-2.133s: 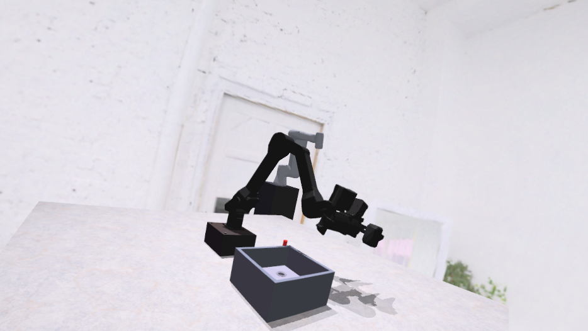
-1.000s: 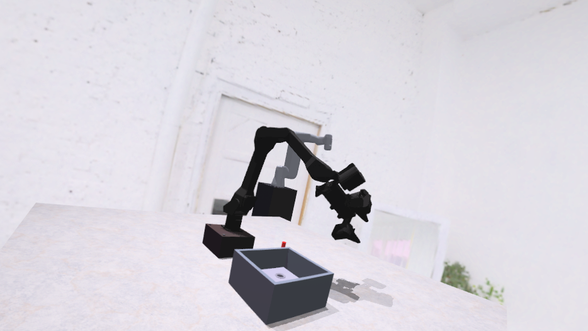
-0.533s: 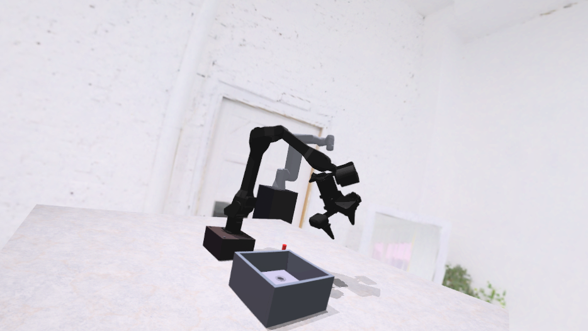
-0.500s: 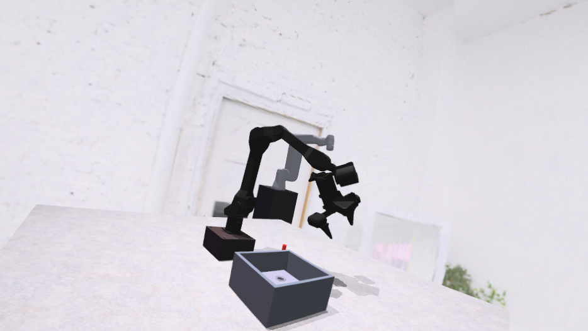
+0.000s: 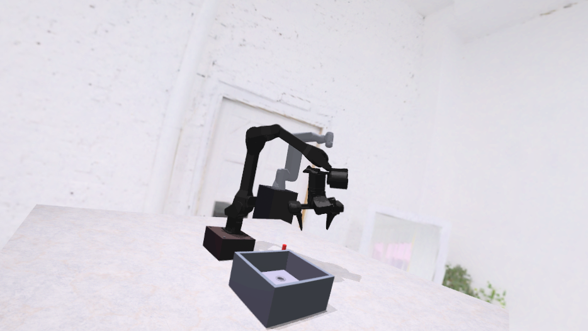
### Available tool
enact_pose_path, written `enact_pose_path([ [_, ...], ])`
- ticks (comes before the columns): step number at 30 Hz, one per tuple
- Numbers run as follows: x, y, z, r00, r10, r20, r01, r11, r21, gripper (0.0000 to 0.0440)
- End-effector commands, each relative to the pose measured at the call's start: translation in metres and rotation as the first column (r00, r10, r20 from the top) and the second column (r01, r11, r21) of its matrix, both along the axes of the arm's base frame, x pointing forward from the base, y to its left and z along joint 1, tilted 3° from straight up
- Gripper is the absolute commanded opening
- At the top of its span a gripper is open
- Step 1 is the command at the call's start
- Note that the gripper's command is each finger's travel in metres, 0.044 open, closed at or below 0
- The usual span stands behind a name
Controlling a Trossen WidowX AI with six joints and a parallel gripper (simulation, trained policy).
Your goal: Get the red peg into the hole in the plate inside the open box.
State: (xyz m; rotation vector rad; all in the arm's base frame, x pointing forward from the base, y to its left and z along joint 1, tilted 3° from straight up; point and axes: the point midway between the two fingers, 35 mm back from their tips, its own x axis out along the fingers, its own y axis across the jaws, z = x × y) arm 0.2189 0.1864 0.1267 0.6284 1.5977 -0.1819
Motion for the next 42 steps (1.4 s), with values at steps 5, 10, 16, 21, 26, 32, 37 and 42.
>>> enact_pose_path([
  [5,-0.037,-0.019,-0.013,0.990,-0.096,-0.103,0.077,0.981,-0.176,0.0440],
  [10,-0.052,-0.029,-0.025,0.981,-0.137,-0.138,0.096,0.958,-0.269,0.0440],
  [16,-0.062,-0.037,-0.045,0.974,-0.163,-0.155,0.102,0.935,-0.341,0.0440],
  [21,-0.064,-0.040,-0.064,0.974,-0.171,-0.147,0.106,0.922,-0.373,0.0440],
  [26,-0.062,-0.042,-0.085,0.977,-0.173,-0.125,0.112,0.915,-0.388,0.0440],
  [32,-0.060,-0.044,-0.112,0.982,-0.168,-0.092,0.119,0.912,-0.392,0.0440],
  [37,-0.057,-0.046,-0.129,0.985,-0.158,-0.075,0.116,0.912,-0.392,0.0429],
  [42,-0.059,-0.048,-0.142,0.985,-0.152,-0.084,0.106,0.909,-0.402,0.0311],
])
